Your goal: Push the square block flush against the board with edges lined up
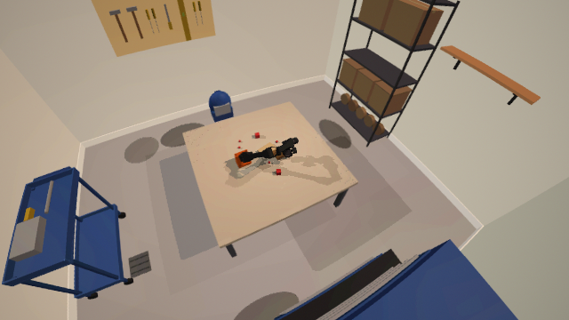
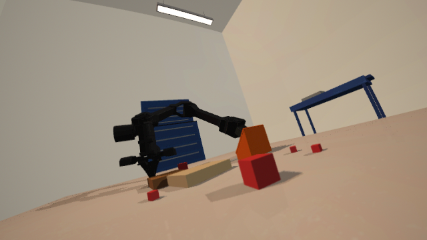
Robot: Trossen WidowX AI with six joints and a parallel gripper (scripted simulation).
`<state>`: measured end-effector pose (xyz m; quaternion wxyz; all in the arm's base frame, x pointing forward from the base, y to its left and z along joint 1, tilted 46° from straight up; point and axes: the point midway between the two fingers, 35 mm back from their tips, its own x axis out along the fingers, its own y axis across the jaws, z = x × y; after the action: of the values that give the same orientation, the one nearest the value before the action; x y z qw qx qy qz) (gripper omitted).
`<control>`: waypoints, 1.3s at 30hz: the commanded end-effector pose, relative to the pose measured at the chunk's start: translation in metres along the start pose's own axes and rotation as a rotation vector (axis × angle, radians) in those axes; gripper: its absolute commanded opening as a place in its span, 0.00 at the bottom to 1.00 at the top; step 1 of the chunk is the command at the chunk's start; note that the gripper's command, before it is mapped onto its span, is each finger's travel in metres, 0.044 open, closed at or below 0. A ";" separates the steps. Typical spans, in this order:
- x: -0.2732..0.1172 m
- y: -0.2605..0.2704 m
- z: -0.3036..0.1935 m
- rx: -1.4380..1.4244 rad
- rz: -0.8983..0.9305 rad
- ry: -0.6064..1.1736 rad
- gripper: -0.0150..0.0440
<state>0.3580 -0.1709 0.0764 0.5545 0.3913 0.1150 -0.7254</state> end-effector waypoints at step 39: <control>-0.051 0.002 0.043 -0.008 -0.013 -0.003 0.25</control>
<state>0.3474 -0.1643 0.1325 0.5558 0.3854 0.1236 -0.7261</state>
